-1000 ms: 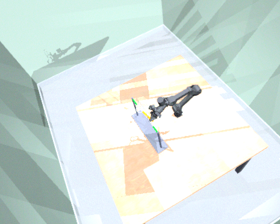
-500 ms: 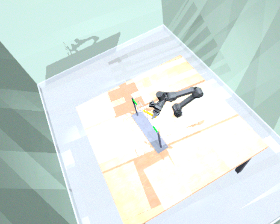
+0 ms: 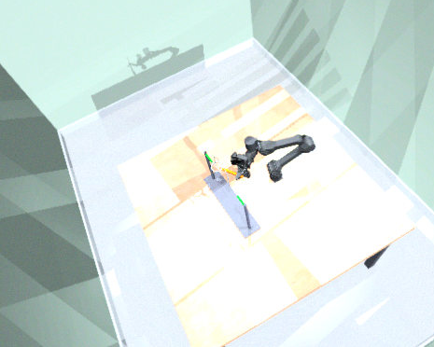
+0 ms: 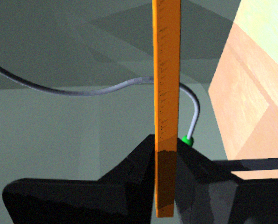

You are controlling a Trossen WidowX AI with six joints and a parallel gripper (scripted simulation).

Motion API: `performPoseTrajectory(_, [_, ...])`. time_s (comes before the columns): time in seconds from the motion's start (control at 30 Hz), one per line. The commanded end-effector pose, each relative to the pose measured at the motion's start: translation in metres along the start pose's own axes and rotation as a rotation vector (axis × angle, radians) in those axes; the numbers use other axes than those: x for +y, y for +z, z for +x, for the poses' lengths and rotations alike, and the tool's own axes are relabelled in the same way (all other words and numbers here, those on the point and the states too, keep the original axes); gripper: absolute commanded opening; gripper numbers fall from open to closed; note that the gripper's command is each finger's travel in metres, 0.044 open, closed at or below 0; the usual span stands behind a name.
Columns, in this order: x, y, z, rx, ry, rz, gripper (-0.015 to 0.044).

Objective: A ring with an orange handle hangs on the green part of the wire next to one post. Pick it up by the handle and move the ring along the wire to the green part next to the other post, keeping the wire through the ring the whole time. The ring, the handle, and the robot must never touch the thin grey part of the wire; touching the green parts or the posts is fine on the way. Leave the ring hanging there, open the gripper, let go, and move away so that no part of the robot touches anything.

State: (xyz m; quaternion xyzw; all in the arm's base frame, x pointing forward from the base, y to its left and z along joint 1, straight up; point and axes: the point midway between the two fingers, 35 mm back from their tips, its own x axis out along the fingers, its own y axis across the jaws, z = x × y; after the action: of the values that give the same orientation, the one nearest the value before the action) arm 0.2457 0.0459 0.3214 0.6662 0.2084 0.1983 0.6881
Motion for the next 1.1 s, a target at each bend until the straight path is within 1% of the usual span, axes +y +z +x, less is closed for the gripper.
performPoseTrajectory(0.0, [0.013, 0.000, -0.001, 0.006, 0.038, 0.059, -0.0150])
performPoseTrajectory(0.53, [0.054, 0.008, -0.006, 0.012, 0.145, 0.263, -0.0150])
performPoseTrajectory(1.07, [0.062, 0.011, -0.008, 0.011, 0.107, 0.206, -0.0150])
